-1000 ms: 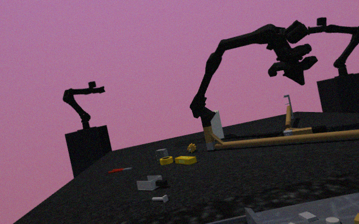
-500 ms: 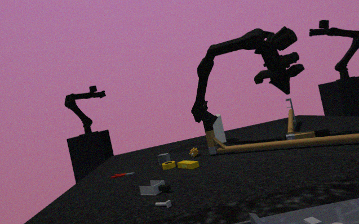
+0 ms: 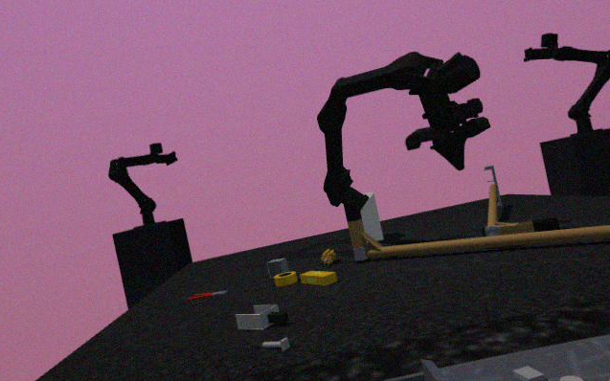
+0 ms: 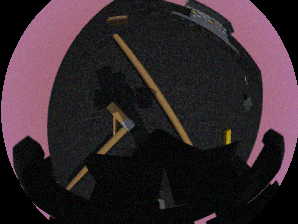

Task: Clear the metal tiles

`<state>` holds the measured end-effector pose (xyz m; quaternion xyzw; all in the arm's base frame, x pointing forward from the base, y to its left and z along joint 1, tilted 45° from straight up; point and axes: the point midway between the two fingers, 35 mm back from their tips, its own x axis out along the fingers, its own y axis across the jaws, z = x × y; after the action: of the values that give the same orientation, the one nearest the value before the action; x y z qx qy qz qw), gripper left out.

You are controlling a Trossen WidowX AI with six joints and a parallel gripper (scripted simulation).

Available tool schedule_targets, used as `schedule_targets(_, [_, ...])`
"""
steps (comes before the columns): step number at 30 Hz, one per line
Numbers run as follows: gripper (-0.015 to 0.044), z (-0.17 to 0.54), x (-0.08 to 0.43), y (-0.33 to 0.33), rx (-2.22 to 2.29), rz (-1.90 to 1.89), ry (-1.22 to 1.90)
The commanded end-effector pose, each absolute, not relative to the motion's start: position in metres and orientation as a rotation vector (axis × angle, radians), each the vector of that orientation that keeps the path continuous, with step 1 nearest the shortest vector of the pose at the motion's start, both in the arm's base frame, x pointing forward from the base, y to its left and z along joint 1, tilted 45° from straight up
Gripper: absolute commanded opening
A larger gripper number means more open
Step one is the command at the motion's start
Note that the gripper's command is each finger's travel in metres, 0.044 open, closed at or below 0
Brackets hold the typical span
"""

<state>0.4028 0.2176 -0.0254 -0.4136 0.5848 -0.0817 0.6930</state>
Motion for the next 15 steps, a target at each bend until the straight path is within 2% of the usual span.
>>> schedule_targets(1, [0.0000, -0.031, 0.401, 0.212, -0.934, -0.176, 1.321])
schedule_targets(15, [0.0000, -0.059, 0.411, 0.190, -0.933, -0.175, 1.321])
